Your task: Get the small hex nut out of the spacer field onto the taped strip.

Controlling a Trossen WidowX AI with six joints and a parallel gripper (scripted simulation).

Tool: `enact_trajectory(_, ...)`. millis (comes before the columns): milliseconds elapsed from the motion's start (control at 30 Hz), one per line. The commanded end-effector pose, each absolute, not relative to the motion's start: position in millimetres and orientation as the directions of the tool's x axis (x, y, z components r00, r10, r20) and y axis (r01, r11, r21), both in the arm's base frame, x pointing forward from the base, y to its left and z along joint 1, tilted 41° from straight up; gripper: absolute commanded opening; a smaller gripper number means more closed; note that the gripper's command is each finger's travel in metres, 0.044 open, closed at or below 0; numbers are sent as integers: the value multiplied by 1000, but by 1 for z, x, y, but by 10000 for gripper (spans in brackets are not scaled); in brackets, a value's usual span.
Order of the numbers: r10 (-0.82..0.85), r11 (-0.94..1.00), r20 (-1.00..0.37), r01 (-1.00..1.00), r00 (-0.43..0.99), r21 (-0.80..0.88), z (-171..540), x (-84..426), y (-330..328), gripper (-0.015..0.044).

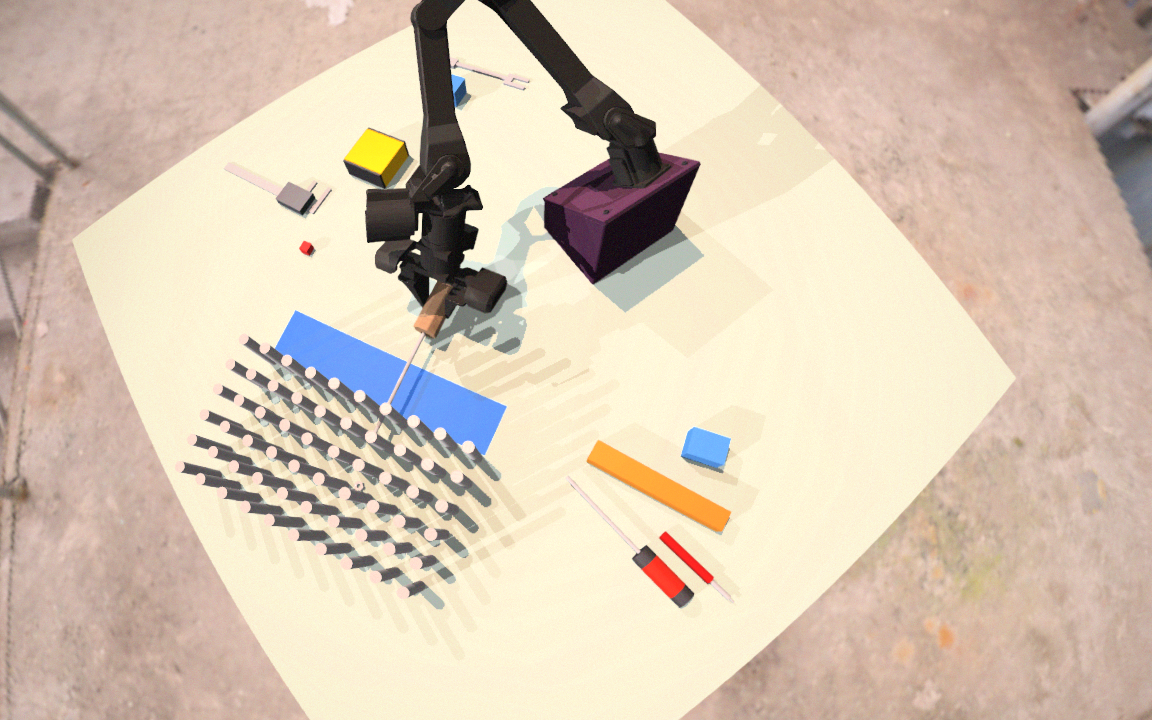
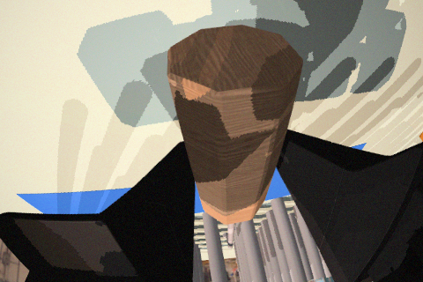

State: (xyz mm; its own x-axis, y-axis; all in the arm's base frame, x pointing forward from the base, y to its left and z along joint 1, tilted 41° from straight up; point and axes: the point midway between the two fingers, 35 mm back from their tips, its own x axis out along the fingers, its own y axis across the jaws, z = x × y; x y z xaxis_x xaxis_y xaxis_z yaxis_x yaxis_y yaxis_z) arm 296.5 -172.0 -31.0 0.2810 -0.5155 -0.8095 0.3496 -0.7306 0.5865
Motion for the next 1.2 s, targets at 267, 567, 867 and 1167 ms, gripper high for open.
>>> enact_trajectory(267,-515,-732,-809,347,283,587,-34,307,-170,0)
enact_trajectory(567,-515,-732,-809,346,283,587,-36,313,-169,0)
enact_trajectory(867,-515,-732,-809,346,284,587,-38,319,-167,0)
enact_trajectory(1167,-515,-732,-809,346,284,587,-40,325,-166,0)
